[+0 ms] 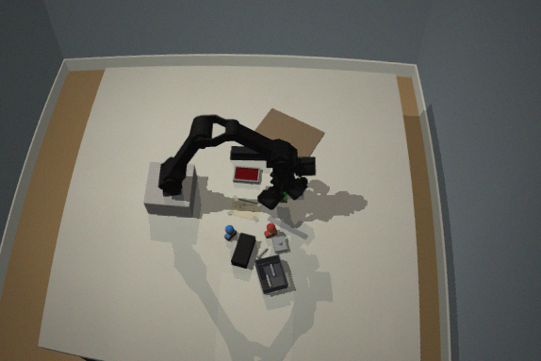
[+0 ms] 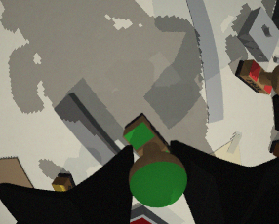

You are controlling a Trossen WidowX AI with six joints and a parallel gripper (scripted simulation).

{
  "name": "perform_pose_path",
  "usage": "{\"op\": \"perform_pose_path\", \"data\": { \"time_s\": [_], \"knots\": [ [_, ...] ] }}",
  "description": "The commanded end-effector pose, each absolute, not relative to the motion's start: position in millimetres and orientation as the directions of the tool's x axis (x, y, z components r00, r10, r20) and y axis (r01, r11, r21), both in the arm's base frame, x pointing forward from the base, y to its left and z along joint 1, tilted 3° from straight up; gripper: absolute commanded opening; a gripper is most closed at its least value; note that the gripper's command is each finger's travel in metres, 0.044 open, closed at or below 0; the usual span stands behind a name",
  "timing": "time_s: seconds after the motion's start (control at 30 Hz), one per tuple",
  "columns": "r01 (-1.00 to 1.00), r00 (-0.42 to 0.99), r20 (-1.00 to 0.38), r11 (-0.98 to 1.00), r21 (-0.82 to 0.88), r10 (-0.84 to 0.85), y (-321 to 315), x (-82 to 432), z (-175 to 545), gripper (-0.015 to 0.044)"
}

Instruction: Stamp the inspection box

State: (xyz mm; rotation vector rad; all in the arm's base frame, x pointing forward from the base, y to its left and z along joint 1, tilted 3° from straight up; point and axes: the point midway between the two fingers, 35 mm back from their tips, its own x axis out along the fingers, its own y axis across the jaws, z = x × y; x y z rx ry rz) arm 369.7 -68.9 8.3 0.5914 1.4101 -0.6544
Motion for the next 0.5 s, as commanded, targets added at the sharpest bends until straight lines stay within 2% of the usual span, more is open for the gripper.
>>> {"op": "perform_pose_path", "data": {
  "time_s": [0.0, 0.27, 0.47],
  "knots": [
    [0.719, 0.039, -0.997, 0.695, -0.017, -0.064, -69.5, 367.6, 0.1, 0.0],
    [0.719, 0.039, -0.997, 0.695, -0.017, -0.064, -69.8, 366.9, -8.7, 0.0],
    [0.721, 0.043, -0.997, 0.693, -0.012, -0.062, -69.4, 368.5, -5.2, 0.0157]
  ]
}}
